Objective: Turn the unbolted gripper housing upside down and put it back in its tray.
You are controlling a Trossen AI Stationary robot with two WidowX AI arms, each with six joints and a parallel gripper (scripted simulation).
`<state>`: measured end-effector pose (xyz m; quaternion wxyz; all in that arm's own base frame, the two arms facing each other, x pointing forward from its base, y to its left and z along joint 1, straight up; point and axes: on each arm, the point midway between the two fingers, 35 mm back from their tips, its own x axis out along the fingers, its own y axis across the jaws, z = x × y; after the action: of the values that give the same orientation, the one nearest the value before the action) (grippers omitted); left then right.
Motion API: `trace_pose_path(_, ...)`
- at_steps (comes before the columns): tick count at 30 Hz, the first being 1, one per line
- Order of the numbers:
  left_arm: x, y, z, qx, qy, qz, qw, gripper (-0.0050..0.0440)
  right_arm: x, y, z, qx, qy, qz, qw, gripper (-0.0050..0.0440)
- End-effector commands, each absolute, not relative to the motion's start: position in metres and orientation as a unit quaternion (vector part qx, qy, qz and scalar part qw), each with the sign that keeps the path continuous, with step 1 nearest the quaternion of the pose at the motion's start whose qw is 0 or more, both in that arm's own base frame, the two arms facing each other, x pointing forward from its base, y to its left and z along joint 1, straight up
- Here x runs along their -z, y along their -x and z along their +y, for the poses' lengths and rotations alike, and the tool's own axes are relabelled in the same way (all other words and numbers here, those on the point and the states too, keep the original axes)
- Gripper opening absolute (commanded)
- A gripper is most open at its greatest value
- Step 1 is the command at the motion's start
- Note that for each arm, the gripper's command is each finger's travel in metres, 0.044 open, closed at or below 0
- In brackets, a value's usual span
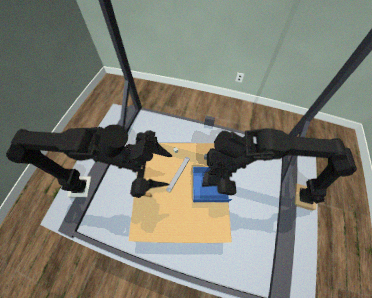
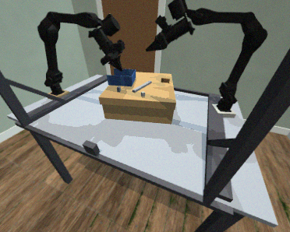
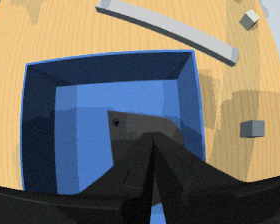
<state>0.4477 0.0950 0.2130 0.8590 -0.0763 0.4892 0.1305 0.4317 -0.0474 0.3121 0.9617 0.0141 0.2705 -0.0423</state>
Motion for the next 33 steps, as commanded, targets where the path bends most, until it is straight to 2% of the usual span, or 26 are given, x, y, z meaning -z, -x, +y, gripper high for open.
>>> trace_pose_path(1, -0.217, -0.447, 0.095, -0.132, 0.076, 0.481, 0.863, 0.0, -0.326, -0.428, -0.047, 0.043, -0.011, 0.256, 0.966, 0.0437)
trace_pose_path(33, -0.196, -0.447, 0.095, -0.132, 0.076, 0.481, 0.863, 0.0, -0.326, -0.428, -0.047, 0.043, -0.011, 0.256, 0.966, 0.0437)
